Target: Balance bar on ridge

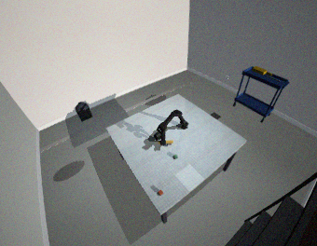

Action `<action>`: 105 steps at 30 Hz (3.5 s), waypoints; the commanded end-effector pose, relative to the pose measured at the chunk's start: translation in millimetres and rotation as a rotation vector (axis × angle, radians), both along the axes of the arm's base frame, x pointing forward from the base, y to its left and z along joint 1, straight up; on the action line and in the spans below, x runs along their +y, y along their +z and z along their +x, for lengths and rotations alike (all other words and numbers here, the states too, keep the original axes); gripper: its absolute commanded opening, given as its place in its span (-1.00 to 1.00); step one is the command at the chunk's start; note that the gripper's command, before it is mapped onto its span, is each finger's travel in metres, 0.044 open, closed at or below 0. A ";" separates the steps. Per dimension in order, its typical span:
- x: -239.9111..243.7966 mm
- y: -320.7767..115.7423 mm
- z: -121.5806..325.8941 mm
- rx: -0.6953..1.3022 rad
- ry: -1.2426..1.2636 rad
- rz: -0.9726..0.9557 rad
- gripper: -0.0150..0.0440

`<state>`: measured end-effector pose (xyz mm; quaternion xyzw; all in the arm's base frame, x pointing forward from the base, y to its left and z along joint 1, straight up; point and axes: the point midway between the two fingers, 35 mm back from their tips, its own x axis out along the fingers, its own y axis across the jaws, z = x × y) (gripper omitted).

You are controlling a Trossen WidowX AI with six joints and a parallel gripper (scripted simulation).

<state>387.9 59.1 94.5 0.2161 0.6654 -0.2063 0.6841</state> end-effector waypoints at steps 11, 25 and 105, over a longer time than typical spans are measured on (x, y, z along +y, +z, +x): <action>0.0 0.0 0.0 0.000 0.000 0.000 -0.49; 0.0 0.0 0.0 0.000 0.000 0.000 -0.49; 0.0 0.0 0.0 0.000 0.000 0.000 1.00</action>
